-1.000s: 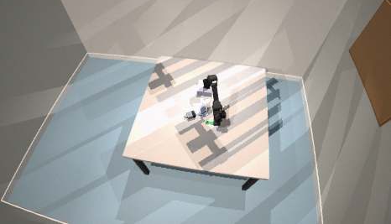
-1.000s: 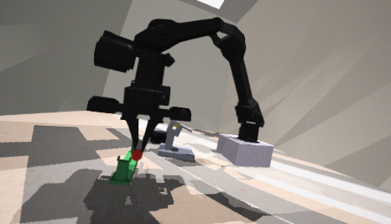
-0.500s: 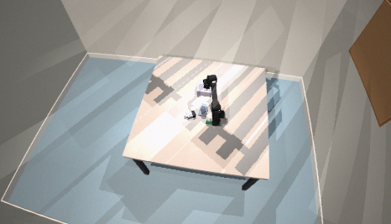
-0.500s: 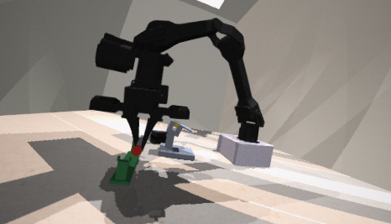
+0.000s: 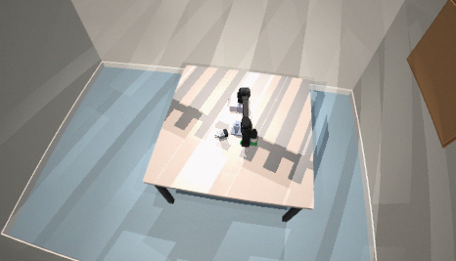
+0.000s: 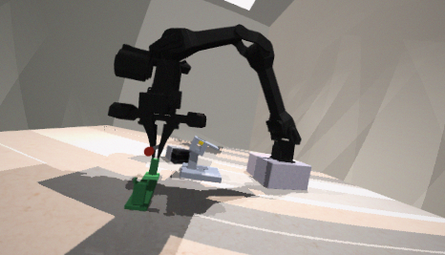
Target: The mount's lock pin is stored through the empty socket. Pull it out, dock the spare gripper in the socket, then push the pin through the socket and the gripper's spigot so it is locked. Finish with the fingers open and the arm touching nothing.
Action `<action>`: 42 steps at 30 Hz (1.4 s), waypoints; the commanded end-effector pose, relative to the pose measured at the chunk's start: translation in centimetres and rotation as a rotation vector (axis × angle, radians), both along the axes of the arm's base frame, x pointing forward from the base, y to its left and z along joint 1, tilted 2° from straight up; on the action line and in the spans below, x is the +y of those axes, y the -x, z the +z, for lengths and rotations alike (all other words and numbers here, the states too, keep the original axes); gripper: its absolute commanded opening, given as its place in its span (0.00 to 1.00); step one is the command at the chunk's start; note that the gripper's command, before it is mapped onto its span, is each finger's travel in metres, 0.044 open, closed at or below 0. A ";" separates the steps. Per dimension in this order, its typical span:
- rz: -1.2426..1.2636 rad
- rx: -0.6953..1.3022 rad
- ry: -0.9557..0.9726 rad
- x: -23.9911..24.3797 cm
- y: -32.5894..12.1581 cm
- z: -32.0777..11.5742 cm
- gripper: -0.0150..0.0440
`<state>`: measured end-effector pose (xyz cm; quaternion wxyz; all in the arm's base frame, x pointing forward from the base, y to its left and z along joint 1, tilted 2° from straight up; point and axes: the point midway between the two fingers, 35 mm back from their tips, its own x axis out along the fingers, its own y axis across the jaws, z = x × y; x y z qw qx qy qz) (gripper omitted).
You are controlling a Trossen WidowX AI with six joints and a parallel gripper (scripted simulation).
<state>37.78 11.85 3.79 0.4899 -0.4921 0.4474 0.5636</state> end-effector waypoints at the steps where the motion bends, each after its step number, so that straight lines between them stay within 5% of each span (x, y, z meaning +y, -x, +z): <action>1: 0.002 -0.005 -0.003 -0.2 -0.3 0.3 0.25; 42: 0.003 -0.015 -0.004 -0.2 -0.4 -4.1 0.25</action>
